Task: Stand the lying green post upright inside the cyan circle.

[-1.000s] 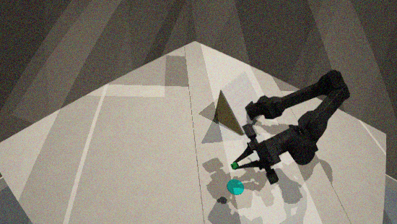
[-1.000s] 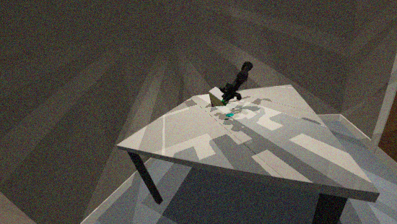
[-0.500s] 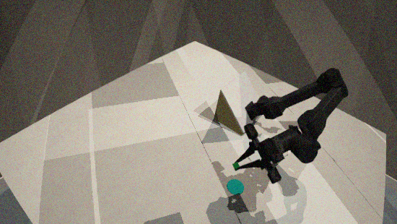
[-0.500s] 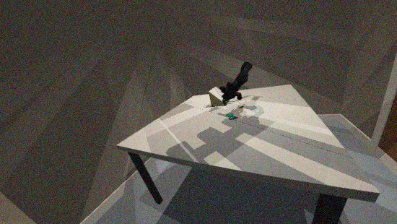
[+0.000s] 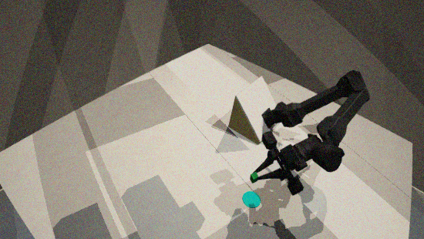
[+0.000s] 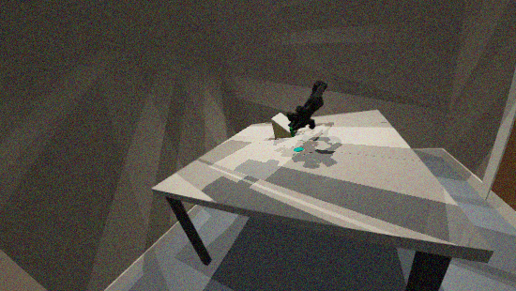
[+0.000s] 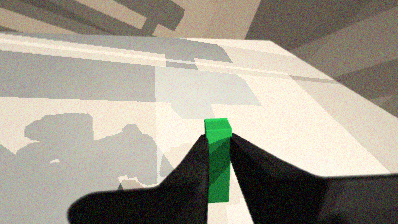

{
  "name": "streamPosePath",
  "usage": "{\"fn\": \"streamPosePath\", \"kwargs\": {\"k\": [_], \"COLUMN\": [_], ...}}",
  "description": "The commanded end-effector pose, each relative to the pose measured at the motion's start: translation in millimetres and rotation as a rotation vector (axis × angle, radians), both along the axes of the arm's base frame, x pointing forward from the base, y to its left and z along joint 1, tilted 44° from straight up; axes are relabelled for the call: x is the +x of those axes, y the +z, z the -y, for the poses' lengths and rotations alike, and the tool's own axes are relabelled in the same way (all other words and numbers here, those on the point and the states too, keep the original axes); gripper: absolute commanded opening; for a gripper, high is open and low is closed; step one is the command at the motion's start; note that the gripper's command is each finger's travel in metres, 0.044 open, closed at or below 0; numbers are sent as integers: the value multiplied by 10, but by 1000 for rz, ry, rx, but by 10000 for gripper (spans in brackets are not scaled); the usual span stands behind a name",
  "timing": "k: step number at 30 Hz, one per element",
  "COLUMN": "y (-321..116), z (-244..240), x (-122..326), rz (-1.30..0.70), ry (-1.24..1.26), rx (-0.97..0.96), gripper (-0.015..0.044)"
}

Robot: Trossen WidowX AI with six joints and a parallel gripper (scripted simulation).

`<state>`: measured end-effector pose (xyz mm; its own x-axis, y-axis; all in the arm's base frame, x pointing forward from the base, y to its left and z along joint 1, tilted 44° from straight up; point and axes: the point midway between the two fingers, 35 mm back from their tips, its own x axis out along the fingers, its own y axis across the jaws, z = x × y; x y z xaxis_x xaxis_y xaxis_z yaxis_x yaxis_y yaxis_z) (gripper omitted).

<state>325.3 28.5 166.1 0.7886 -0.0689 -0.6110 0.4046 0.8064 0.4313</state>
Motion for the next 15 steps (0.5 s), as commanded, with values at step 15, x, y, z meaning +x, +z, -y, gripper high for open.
{"fn": "streamPosePath", "kwargs": {"k": [15], "y": [83], "z": [8], "x": [-59], "rz": [122], "ry": [-69], "rx": [21], "gripper": [23]}}
